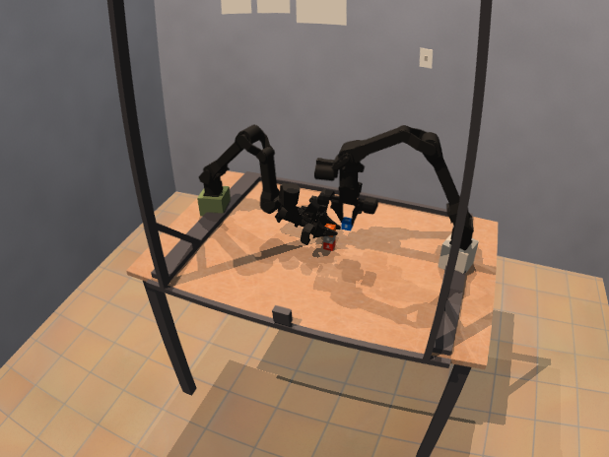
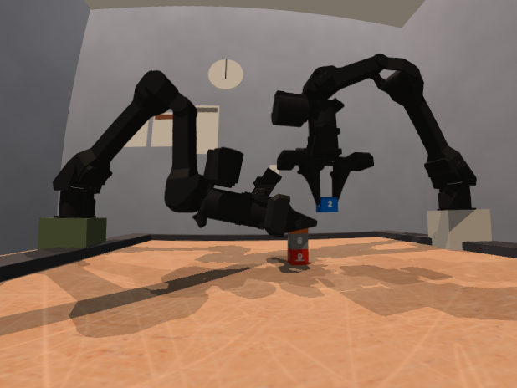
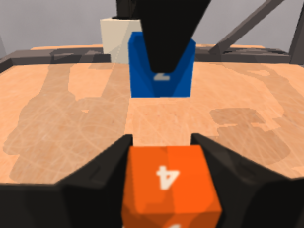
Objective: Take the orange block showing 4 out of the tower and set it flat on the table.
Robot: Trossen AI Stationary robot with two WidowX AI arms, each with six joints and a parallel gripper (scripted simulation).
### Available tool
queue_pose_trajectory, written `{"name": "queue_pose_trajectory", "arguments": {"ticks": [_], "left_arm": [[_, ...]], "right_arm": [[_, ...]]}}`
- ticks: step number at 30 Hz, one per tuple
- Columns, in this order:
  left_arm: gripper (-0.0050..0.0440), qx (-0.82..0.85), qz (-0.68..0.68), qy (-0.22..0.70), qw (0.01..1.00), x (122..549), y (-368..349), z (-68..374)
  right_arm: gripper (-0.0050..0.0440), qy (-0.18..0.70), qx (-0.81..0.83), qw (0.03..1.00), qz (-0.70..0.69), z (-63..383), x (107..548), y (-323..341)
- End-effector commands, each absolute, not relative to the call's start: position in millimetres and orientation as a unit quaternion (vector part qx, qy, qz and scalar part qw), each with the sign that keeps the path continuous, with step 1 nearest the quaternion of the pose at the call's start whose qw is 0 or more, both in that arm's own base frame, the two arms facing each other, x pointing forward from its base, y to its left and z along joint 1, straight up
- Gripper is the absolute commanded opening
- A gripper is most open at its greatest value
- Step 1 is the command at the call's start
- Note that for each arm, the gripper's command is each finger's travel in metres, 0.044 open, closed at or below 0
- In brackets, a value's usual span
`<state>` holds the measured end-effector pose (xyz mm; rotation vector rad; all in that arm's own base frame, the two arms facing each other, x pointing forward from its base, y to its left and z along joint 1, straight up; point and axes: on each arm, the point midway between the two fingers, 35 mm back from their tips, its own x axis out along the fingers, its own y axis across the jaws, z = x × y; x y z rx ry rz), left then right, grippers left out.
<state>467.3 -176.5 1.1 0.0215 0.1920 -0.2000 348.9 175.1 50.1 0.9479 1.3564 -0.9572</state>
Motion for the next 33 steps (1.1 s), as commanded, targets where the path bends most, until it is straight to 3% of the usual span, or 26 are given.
{"name": "queue_pose_trajectory", "arguments": {"ticks": [1, 6, 17, 26, 33], "left_arm": [[0.0108, 0.008, -0.1, 0.085, 0.991, 471, -178, 11], [0.0, 0.005, -0.098, 0.058, 0.993, 470, -178, 15], [-0.0004, 0.003, -0.098, 0.058, 0.993, 463, -178, 18], [-0.005, 0.002, -0.1, 0.08, 0.992, 423, -172, 22], [-0.005, 0.004, -0.101, 0.094, 0.99, 399, -167, 23]], "right_arm": [[-0.005, 0.574, 0.415, 0.582, -0.399, 61, 352, 177], [-0.005, 0.574, 0.415, 0.582, -0.399, 61, 352, 177], [-0.005, 0.574, 0.415, 0.582, -0.399, 61, 352, 177], [-0.005, 0.574, 0.415, 0.582, -0.399, 61, 352, 177], [-0.005, 0.574, 0.415, 0.582, -0.399, 61, 352, 177]]}}
